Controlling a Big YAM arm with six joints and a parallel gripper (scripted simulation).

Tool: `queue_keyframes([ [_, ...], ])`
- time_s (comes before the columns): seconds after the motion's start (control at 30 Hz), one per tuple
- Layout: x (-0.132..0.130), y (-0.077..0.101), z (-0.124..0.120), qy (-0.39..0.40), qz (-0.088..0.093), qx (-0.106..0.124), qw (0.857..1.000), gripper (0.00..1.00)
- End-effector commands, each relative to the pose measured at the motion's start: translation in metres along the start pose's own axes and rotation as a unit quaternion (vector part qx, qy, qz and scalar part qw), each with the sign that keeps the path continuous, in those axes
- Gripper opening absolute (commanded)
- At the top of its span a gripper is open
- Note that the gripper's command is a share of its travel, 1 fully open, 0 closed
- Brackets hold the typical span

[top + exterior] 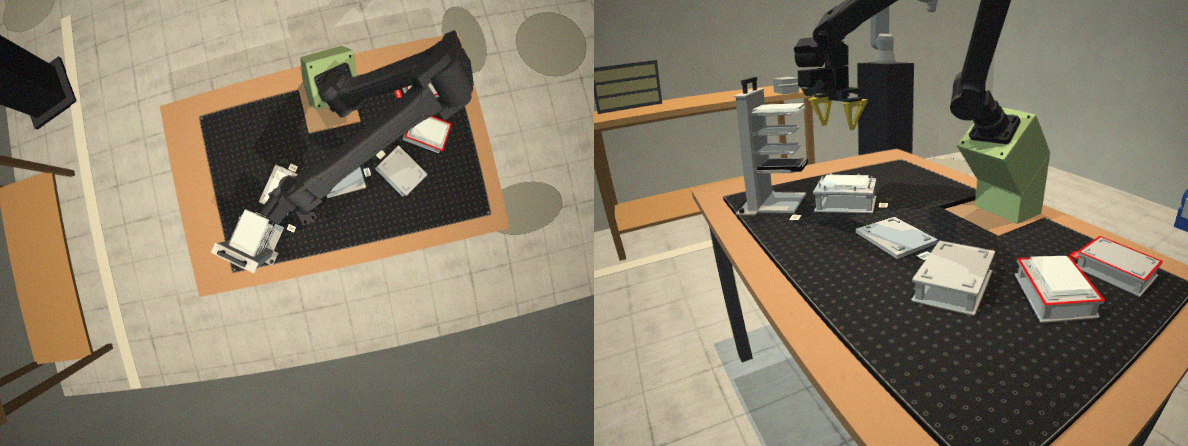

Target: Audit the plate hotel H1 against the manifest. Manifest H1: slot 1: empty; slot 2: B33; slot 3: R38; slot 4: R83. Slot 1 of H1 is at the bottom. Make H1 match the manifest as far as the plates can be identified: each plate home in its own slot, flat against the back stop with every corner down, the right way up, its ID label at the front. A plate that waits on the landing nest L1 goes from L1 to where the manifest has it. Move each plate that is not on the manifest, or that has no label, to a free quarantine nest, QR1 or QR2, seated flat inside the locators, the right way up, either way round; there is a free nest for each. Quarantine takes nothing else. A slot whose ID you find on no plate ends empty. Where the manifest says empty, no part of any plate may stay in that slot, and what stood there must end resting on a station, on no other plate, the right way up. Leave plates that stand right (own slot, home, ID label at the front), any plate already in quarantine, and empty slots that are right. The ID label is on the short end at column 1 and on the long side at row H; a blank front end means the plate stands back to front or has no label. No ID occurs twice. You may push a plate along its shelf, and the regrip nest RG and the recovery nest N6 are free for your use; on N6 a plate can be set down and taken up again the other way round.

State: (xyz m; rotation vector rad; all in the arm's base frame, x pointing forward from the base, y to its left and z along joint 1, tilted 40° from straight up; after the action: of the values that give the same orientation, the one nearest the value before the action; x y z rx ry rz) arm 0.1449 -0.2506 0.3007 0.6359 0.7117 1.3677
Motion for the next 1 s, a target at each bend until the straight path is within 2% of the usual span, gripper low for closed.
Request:
queue_keyframes([
  [0.0, -0.004, 0.001, -0.008, -0.045, 0.002, 0.001, 0.999, 1.0],
  [0.13, -0.013, 0.001, -0.018, -0.092, 0.002, 0.001, 0.996, 1.0],
  [0.33, -0.036, 0.013, -0.019, -0.149, -0.014, -0.008, 0.989, 1.0],
  [0.53, -0.047, 0.014, -0.029, -0.194, -0.015, -0.009, 0.981, 1.0],
  [0.83, -0.068, 0.014, -0.052, -0.297, -0.014, -0.009, 0.955, 1.0],
  [0.9, -0.068, 0.014, -0.052, -0.319, -0.014, -0.009, 0.948, 1.0],
  [0.97, -0.061, 0.018, -0.042, -0.325, -0.016, -0.014, 0.946, 1.0],
])
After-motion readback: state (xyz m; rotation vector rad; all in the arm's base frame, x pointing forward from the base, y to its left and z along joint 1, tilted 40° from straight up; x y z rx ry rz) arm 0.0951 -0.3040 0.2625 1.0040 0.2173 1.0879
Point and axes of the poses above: the point where the finger pads meet when closed, its own y axis back along the fingers, its own x axis across the jaws, z = x × y, the point moved 10 cm from there along y, back along the fingers, and after that the axes turned 8 degrees about -y, right-handed, at the moved point
